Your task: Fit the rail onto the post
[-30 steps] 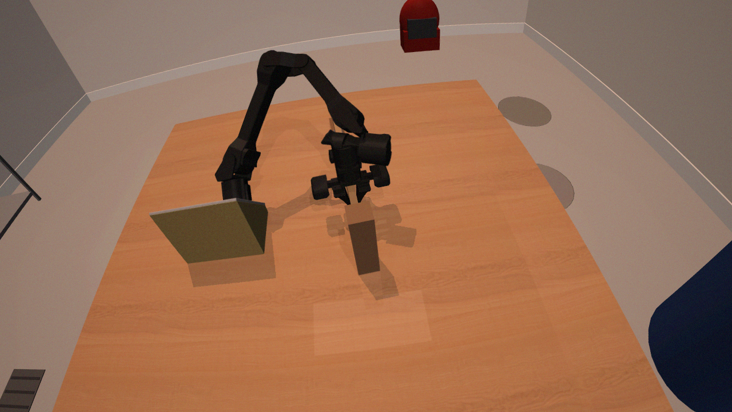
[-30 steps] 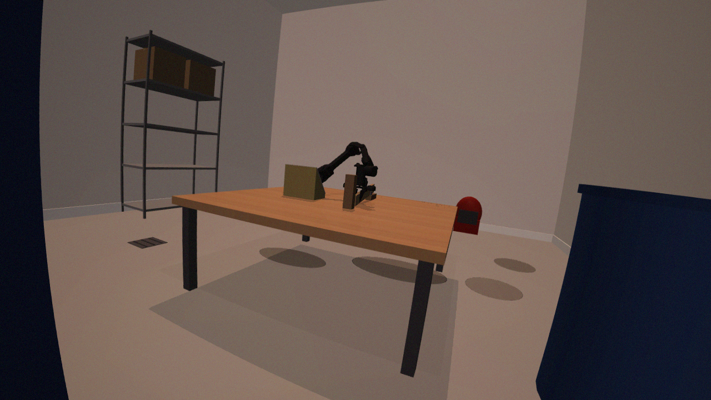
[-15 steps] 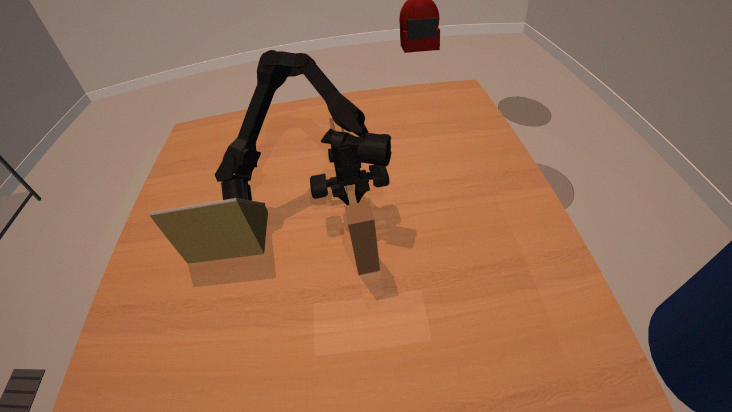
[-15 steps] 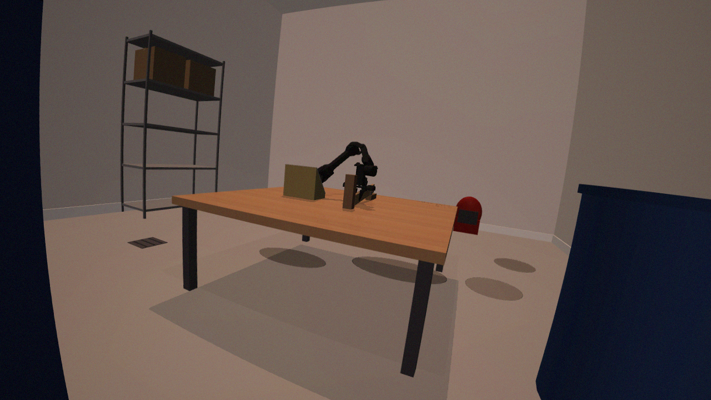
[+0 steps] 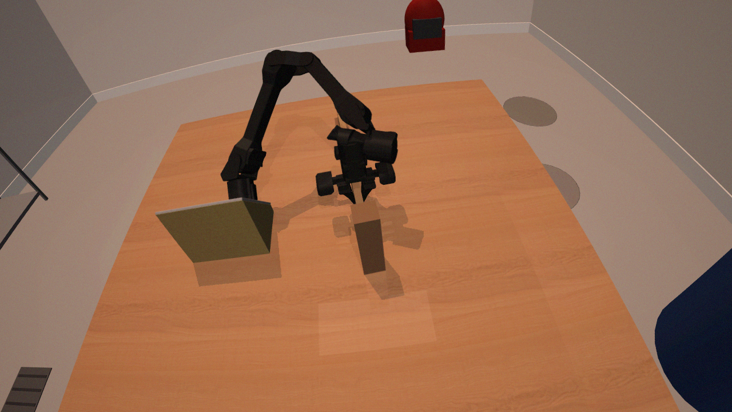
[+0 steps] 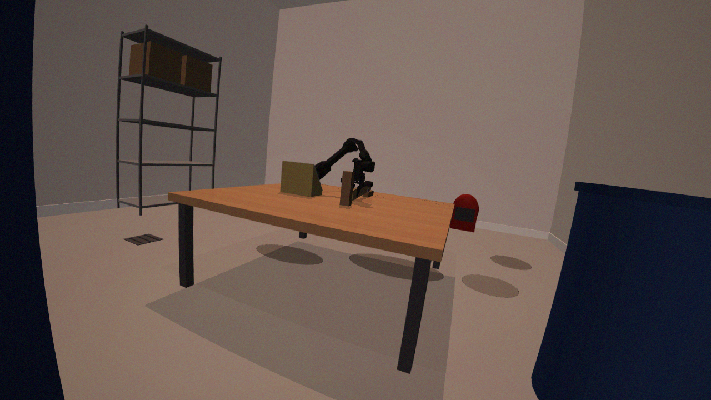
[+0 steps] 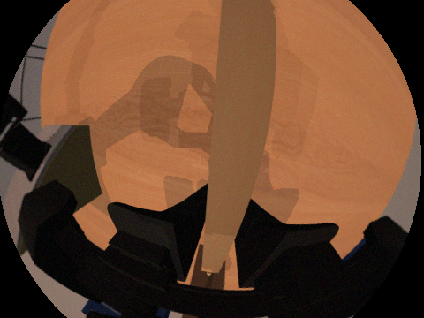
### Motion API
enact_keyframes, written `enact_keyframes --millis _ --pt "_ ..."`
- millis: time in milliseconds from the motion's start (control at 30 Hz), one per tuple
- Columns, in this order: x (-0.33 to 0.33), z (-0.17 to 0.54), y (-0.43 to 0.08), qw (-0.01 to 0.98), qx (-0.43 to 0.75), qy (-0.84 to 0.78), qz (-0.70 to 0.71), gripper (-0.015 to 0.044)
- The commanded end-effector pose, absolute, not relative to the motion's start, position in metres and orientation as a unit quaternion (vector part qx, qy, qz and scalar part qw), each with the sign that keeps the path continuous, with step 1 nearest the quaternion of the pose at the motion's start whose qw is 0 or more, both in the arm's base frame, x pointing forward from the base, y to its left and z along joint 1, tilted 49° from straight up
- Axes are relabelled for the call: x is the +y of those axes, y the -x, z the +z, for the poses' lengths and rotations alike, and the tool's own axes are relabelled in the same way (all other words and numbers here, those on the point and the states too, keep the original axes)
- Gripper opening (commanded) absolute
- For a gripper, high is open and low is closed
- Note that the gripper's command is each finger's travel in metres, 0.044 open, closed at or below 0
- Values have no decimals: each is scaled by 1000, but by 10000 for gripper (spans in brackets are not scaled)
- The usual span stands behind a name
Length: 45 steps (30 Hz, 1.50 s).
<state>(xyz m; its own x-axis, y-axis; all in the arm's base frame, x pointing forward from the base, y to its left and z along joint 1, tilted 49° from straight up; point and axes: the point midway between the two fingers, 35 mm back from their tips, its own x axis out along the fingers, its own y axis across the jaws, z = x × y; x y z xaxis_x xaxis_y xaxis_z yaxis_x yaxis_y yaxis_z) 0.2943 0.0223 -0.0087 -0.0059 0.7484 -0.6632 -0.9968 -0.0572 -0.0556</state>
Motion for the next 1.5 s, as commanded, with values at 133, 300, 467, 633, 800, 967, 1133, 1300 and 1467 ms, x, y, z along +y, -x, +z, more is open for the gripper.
enact_keyframes --millis 133,300,467,633,800,967,1133,1300,1467 --pt "16 -3 -299 655 220 277 668 0" --pt "14 -1 -299 655 220 277 668 0" --pt "12 0 -299 655 220 277 668 0" --pt "10 2 -299 655 220 277 668 0" --pt "8 3 -299 655 220 277 668 0" --pt "6 5 -299 655 220 277 668 0" --pt "4 7 -299 655 220 277 668 0" --pt "3 8 -299 655 220 277 668 0" --pt "3 8 -299 655 220 277 668 0"
